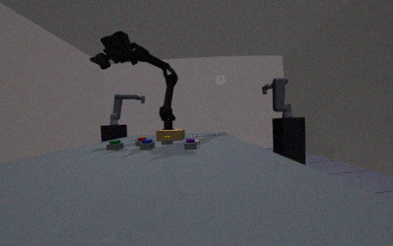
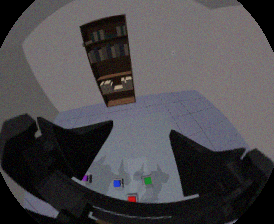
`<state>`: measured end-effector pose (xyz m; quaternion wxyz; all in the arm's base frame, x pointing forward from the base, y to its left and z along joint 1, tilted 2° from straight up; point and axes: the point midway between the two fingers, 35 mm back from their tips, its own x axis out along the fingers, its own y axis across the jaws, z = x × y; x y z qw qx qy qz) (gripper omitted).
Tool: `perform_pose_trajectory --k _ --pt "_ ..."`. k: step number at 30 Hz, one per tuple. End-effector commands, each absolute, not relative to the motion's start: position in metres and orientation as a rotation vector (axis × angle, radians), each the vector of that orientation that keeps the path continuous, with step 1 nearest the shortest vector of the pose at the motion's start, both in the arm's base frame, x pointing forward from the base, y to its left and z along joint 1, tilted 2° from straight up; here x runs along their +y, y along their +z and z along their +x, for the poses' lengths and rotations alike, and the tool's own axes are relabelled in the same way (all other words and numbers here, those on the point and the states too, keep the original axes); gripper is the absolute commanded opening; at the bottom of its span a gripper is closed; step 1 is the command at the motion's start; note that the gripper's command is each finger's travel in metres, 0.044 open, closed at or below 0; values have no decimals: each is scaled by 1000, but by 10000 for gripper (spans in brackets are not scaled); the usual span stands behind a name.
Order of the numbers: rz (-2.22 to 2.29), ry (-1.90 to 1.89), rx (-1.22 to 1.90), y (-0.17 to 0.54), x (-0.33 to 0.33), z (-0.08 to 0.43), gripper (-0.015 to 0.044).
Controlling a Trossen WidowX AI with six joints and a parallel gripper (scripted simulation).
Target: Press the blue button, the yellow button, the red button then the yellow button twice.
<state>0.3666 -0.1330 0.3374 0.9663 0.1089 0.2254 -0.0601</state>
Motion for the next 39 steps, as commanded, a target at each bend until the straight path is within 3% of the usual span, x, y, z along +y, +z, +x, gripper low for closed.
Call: perform_pose_trajectory --k 1,8,15,28,34,39 --pt "224 -72 703 268 -99 373 400" --pt "156 8 1076 181 -46 354 400" --pt "-41 109 1502 107 5 298 400" --pt "-65 118 1539 102 9 292 400" --pt "-65 119 1539 43 11 294 242" --pt "-65 119 1539 40 11 293 111"
